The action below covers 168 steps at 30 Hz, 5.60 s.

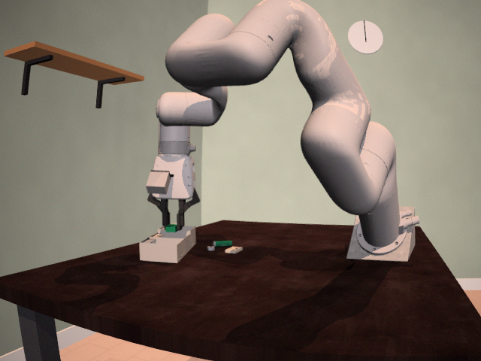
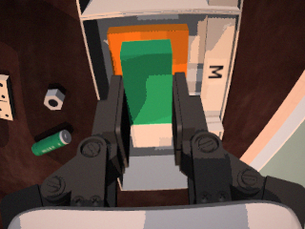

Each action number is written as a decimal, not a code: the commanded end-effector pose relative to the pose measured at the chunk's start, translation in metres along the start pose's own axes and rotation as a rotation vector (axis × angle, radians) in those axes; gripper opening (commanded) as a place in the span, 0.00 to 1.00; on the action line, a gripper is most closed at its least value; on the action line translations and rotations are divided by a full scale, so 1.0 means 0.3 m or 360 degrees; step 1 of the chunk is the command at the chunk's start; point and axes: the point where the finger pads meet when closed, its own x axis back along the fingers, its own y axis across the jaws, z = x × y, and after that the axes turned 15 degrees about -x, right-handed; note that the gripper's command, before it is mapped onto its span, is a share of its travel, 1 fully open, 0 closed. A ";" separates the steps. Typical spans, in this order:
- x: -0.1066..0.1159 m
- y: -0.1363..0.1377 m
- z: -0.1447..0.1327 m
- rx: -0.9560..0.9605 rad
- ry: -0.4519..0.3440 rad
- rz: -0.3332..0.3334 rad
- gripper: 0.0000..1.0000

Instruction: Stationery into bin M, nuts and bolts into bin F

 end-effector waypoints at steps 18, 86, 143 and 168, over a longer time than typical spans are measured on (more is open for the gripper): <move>-0.085 0.005 0.000 0.0002 -0.0002 -0.0006 0.00; 0.057 -0.140 -0.131 0.0430 -0.0005 -0.0001 0.30; 0.059 -0.229 -0.212 0.0832 -0.0004 -0.0004 0.30; -0.142 -0.227 -0.212 0.0832 -0.0004 -0.0004 0.30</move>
